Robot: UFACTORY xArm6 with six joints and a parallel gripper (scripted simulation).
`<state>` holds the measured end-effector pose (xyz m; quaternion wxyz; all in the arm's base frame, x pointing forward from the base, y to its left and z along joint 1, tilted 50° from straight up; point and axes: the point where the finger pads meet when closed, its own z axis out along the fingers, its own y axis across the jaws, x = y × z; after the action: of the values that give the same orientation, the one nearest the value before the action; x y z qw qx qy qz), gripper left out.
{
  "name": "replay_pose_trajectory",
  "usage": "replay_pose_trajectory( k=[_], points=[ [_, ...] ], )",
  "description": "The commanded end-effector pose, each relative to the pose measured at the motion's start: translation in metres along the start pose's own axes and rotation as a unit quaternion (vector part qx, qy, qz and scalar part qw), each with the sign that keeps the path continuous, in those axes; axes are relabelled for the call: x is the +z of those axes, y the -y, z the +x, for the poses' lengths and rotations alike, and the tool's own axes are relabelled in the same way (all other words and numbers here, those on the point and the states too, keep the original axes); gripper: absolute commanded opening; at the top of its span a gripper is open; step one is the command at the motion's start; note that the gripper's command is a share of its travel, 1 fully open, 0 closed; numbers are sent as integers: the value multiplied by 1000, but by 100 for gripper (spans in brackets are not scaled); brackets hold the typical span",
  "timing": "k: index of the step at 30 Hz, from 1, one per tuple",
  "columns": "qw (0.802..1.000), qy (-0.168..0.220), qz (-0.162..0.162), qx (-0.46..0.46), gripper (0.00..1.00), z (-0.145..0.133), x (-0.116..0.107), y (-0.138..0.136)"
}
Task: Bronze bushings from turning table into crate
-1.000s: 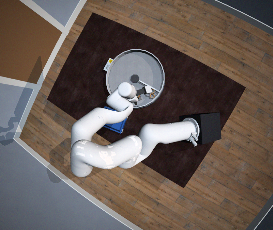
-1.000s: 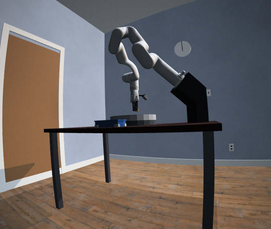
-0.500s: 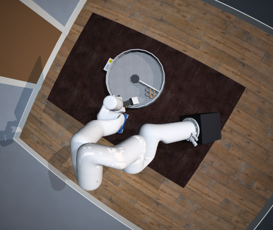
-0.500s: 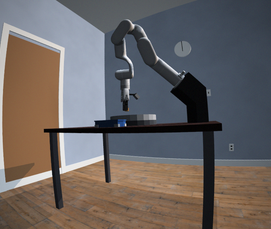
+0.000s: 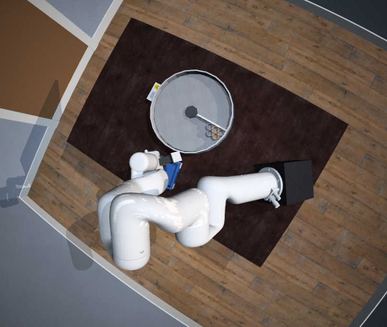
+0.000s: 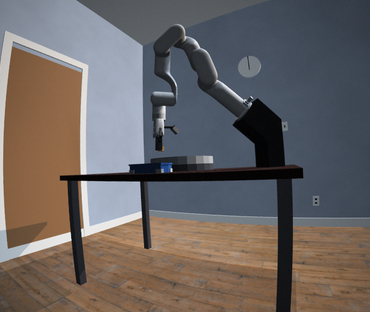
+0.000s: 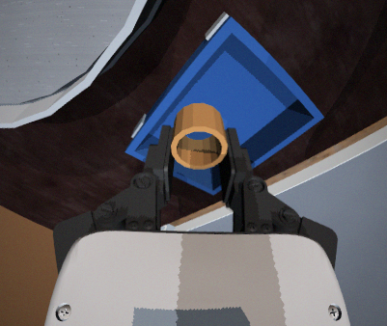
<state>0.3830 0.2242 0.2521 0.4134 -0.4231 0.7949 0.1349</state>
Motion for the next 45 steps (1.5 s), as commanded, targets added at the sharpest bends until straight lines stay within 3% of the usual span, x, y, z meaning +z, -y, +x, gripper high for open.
replay_pose_trajectory(
  k=[1, 18, 45],
  points=[
    [1000, -18, -2, 2, 0, -23, 1, -9],
    [1000, -18, -2, 2, 0, -60, 2, -26],
    [1000, -18, -2, 2, 0, -63, 9, -28]
  ],
)
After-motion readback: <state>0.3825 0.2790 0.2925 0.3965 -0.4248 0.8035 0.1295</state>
